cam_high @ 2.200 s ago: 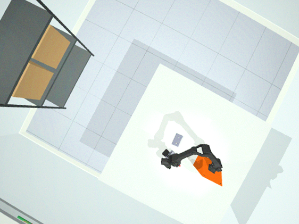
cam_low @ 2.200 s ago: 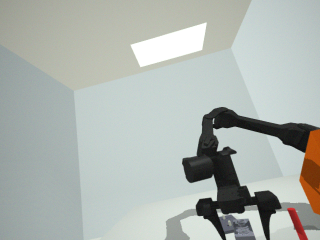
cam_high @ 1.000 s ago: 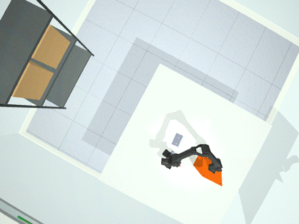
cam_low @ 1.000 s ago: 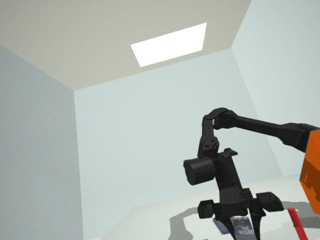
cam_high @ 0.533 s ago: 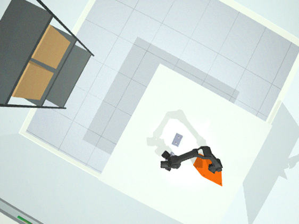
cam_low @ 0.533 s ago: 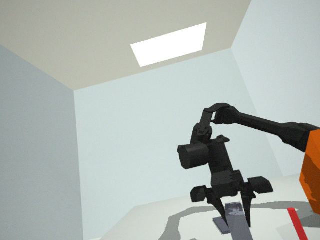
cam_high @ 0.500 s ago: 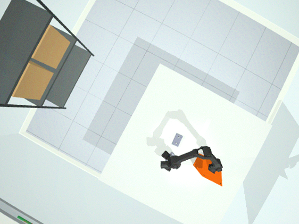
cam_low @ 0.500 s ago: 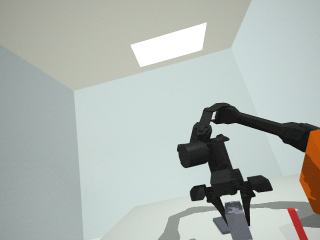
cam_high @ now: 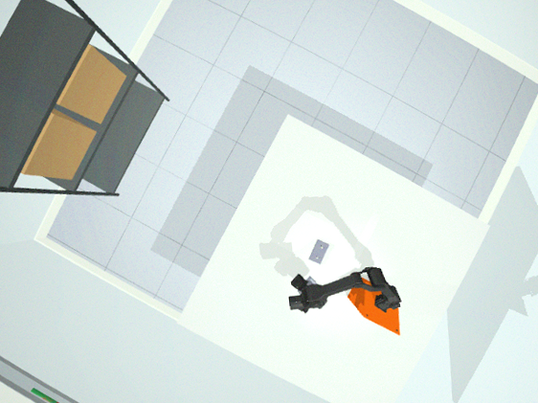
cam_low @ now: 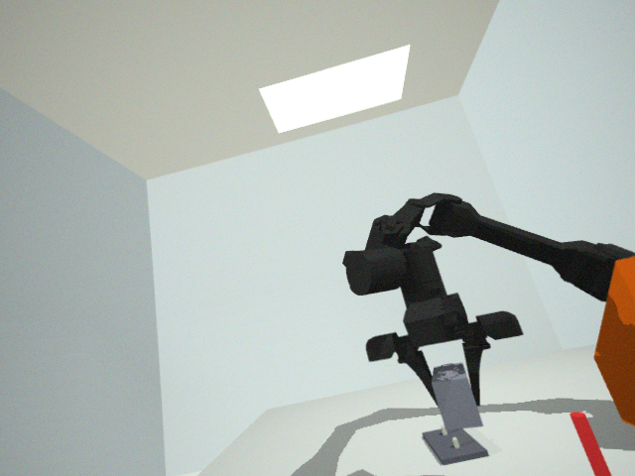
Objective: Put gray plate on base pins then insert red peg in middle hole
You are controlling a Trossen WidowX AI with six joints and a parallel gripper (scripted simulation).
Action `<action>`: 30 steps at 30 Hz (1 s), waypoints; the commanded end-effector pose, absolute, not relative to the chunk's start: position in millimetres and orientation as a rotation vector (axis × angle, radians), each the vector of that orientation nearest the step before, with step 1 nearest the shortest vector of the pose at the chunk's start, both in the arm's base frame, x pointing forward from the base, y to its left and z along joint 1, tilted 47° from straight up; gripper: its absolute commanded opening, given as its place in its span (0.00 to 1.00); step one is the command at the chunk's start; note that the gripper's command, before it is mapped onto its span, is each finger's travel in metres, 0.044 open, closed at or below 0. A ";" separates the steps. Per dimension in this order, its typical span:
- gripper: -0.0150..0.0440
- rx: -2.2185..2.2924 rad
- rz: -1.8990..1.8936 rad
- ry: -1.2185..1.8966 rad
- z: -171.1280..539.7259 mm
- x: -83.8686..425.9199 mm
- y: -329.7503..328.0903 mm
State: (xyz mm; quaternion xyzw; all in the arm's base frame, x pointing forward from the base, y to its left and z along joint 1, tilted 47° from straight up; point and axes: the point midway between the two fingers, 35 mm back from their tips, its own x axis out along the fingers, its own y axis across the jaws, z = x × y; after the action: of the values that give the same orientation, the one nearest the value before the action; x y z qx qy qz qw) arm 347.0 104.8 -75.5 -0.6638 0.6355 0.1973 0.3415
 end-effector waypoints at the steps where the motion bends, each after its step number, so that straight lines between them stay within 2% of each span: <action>1: 0.25 -1.718 0.510 1.648 -65.4 346.3 114.7; 12: 0.25 -1.720 0.507 1.650 -45.4 340.9 133.0; 30: 0.25 -1.778 0.610 1.639 -26.3 358.2 83.4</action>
State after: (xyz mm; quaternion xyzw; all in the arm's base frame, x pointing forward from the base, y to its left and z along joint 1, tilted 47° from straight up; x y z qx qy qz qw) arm 356.0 91.9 -30.6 -0.6722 0.6261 0.2274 0.3231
